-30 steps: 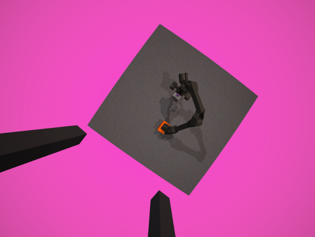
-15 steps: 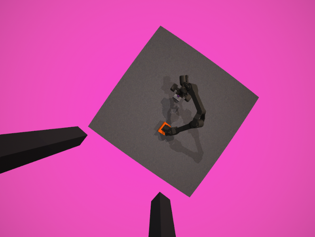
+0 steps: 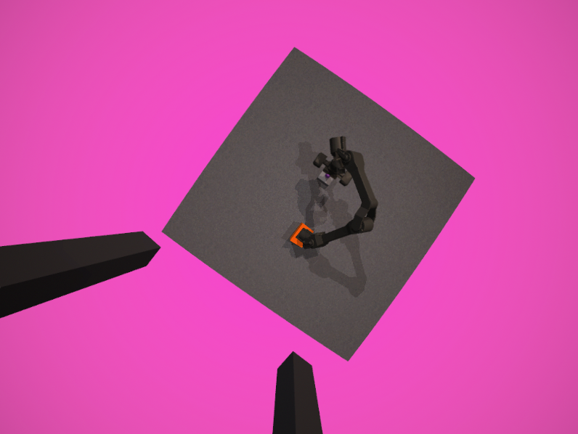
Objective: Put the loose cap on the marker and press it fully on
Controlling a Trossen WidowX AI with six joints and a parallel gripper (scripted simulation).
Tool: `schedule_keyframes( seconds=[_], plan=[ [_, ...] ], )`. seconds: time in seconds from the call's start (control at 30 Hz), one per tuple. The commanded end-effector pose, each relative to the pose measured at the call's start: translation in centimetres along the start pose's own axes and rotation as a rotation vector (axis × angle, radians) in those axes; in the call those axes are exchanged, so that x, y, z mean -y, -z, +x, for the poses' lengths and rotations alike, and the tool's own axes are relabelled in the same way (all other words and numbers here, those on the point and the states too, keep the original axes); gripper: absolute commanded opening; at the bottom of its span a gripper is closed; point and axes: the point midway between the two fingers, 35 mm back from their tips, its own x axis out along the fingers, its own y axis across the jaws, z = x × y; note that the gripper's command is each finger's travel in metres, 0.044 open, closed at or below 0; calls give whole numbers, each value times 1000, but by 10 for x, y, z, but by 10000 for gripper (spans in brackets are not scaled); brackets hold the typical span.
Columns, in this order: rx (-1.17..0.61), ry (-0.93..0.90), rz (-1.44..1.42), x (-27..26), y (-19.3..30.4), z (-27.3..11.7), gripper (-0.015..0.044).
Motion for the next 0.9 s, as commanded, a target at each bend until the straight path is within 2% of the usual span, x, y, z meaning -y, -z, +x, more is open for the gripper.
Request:
schedule_keyframes(
  seconds=[0.0,0.13,0.33,0.87],
  plan=[
    [13,-11,3,-4,-3,-35,0],
    [12,-11,3,-2,1,-78,0],
    [12,-11,3,-2,1,-80,0],
    [12,-11,3,-2,1,-80,420]
  ],
)
